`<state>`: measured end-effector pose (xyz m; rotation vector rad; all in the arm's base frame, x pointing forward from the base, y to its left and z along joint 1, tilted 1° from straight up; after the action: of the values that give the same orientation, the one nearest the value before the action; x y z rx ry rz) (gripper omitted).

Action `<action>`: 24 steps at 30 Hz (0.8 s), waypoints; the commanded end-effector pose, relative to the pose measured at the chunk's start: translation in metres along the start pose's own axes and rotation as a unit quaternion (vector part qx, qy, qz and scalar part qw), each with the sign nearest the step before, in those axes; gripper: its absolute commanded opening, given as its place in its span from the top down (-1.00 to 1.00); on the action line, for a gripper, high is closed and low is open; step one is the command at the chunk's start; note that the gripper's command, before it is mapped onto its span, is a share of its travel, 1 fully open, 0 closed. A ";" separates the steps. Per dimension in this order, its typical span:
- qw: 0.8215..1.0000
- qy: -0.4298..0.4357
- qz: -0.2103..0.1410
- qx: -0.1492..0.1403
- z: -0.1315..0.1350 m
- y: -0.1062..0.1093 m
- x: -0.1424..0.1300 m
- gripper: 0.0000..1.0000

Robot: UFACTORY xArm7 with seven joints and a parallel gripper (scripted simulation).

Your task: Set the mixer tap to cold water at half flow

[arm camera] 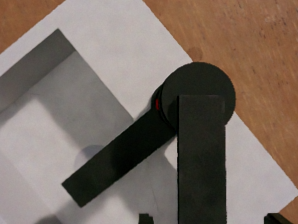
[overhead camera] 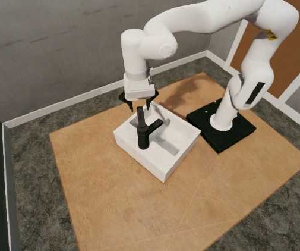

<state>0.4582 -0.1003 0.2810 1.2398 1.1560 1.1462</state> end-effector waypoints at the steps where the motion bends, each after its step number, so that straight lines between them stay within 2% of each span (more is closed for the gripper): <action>1: 1.000 0.000 -0.001 -0.002 0.001 0.001 0.000 -0.31; 24: 1.000 0.000 -0.001 -0.002 0.001 -0.018 0.000 -0.31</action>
<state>0.4582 -0.1004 0.2646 1.2402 1.1562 1.1461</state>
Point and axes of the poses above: the point where the finger pads meet when closed, its own y axis back along the fingers, its own z axis across the jaws, x = y × z, the point moved 1 cm from there along y, back along the fingers, and after that the axes turned 14 degrees about y, right-handed, at the moved point
